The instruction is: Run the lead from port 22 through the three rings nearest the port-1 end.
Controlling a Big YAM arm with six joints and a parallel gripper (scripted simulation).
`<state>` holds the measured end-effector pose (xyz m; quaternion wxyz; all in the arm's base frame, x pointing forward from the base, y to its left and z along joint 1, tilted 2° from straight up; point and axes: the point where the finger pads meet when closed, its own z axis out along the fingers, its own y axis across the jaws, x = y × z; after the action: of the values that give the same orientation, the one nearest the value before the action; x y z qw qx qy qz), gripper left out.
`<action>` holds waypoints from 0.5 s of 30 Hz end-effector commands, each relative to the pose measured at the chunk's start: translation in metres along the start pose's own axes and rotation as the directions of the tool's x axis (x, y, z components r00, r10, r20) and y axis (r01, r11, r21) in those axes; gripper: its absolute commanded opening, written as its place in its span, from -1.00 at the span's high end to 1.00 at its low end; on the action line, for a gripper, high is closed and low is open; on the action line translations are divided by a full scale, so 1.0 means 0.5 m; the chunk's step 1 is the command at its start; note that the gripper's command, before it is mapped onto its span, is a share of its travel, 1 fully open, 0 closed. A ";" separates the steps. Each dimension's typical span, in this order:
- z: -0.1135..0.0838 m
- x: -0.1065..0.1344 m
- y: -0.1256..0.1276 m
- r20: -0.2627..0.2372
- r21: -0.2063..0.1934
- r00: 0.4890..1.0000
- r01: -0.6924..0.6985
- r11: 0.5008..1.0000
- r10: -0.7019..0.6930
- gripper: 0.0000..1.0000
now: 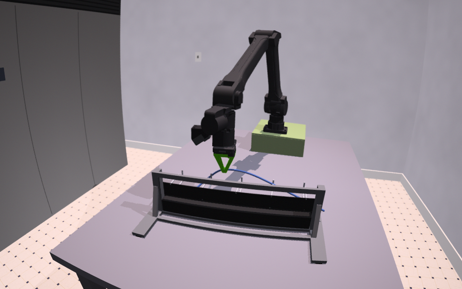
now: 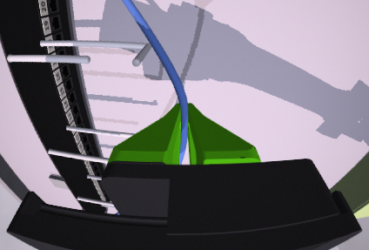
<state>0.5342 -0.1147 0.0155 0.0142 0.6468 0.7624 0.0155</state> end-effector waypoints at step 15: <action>-0.123 0.005 0.030 0.013 -0.052 1.000 0.016 0.999 -0.016 1.00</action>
<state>0.5357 -0.1172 0.0228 0.0168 0.6475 0.7617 0.0142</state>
